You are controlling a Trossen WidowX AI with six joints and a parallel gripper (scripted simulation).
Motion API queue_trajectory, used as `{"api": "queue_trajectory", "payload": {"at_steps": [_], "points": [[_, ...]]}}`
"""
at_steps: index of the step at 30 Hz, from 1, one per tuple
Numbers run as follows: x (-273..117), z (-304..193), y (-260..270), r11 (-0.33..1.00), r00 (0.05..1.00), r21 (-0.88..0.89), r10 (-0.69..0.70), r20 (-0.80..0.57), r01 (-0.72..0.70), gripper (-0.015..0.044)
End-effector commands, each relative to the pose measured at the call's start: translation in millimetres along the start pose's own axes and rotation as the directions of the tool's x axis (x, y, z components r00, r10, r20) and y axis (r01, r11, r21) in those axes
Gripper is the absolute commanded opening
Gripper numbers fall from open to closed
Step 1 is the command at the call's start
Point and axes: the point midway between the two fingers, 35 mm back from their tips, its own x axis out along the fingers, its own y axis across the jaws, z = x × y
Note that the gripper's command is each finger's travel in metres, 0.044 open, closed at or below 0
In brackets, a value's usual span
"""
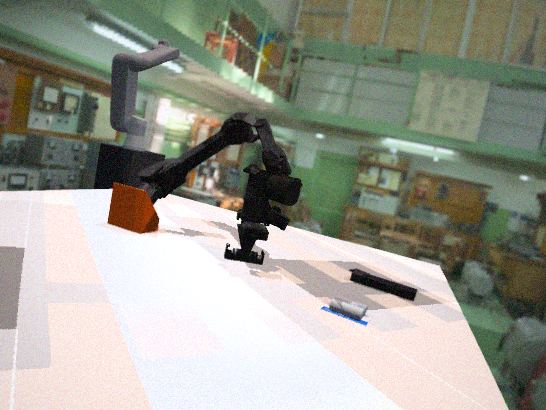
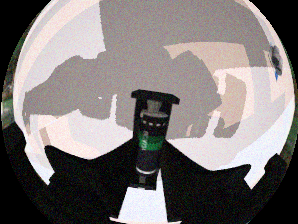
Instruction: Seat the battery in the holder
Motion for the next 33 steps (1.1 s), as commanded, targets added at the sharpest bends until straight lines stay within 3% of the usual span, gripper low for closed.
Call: {"api": "queue_trajectory", "payload": {"at_steps": [1, 26, 30, 33], "points": [[0.3, -4.2, 1.4, 1.000, 1.000, 0.000, 0.002, 0.008, -0.002, 0.0066], [0.2, -11.7, 1.7, 1.000, 1.000, 0.001, -0.002, 0.019, 0.002, 0.0066], [0.2, -11.7, 1.7, 1.000, 1.000, 0.001, -0.002, 0.019, 0.002, 0.0168], [-1.0, -11.7, 1.6, 1.000, 1.000, 0.001, -0.002, 0.019, 0.002, 0.0168]]}}
